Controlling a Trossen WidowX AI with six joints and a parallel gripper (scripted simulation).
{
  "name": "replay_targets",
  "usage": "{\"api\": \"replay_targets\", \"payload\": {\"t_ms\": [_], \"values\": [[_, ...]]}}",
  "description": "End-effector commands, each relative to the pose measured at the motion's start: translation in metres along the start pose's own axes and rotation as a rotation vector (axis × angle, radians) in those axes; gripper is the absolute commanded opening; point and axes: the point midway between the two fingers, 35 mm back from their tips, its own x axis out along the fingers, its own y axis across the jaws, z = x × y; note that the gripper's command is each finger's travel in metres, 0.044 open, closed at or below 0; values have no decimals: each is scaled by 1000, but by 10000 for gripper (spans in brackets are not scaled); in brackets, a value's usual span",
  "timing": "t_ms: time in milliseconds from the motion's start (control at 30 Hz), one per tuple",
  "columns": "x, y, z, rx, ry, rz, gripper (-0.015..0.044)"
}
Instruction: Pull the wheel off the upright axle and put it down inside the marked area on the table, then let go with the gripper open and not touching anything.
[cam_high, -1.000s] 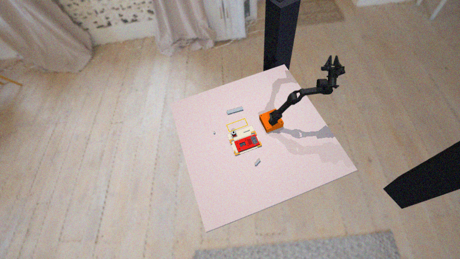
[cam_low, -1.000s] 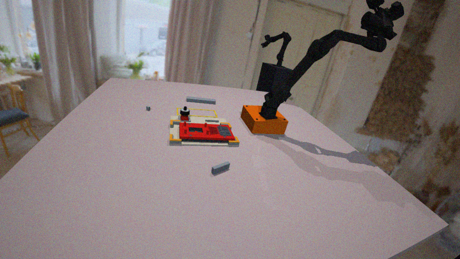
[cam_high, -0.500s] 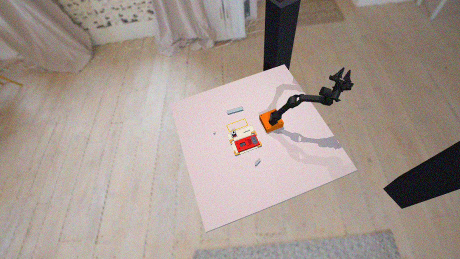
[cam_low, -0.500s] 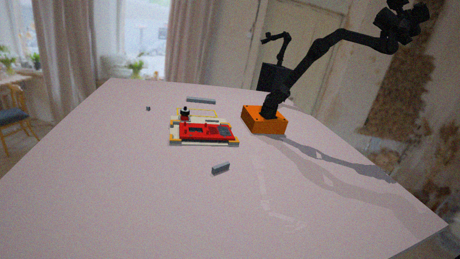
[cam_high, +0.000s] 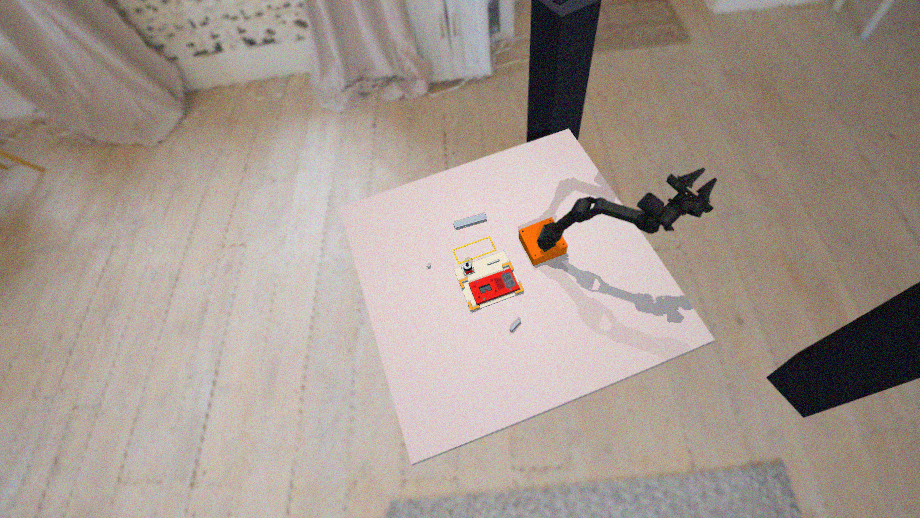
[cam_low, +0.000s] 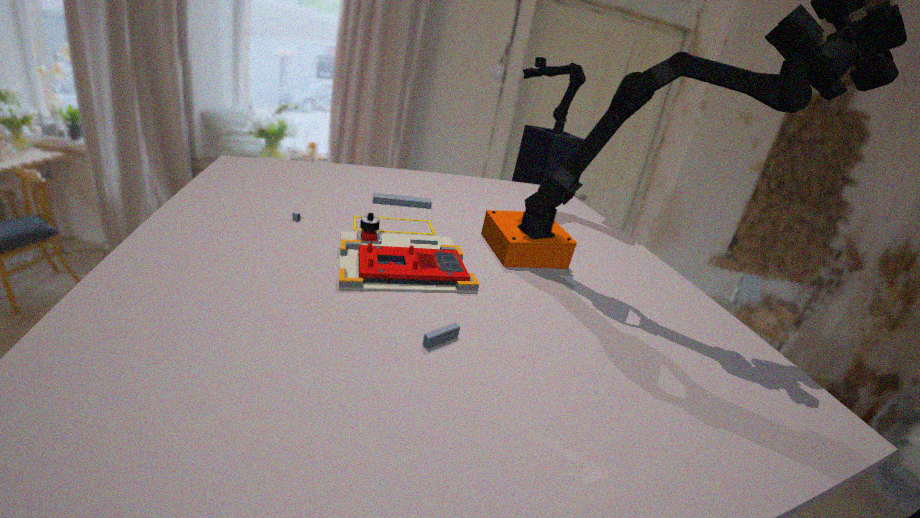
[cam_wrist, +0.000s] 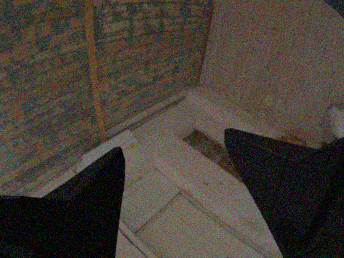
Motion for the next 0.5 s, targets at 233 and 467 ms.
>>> {"api": "replay_targets", "payload": {"t_ms": [233, 467], "values": [[-43, -6, 58, -134, -129, -136, 300], [-79, -9, 97, -192, -226, -240, 300]]}}
